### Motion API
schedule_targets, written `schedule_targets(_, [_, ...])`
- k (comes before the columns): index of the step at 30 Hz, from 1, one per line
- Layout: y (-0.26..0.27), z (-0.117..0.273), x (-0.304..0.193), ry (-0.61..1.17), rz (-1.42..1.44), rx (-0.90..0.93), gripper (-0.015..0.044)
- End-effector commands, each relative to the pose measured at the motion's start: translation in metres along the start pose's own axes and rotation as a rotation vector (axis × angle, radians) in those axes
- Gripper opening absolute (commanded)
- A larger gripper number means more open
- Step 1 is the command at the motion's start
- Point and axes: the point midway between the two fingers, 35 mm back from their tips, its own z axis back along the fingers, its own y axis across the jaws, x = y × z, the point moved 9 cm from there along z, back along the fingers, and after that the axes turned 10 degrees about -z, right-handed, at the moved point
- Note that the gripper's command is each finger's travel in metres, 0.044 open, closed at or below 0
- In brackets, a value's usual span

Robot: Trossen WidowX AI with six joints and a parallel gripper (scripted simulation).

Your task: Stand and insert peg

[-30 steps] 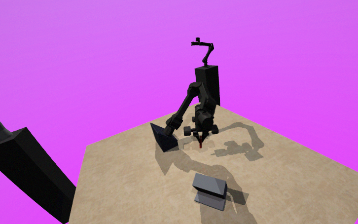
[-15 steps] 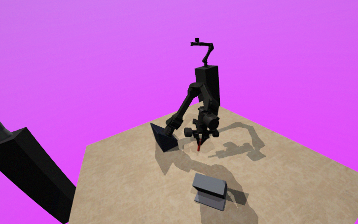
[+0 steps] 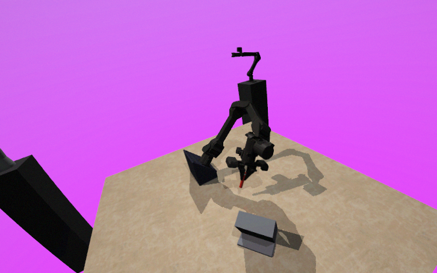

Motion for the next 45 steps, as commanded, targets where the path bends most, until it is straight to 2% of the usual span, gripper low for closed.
schedule_targets(1, [-0.004,-0.001,-0.002,0.034,0.012,0.033,0.0000])
schedule_targets(45, [-0.051,-0.011,-0.009,0.406,0.174,0.273,0.0000])
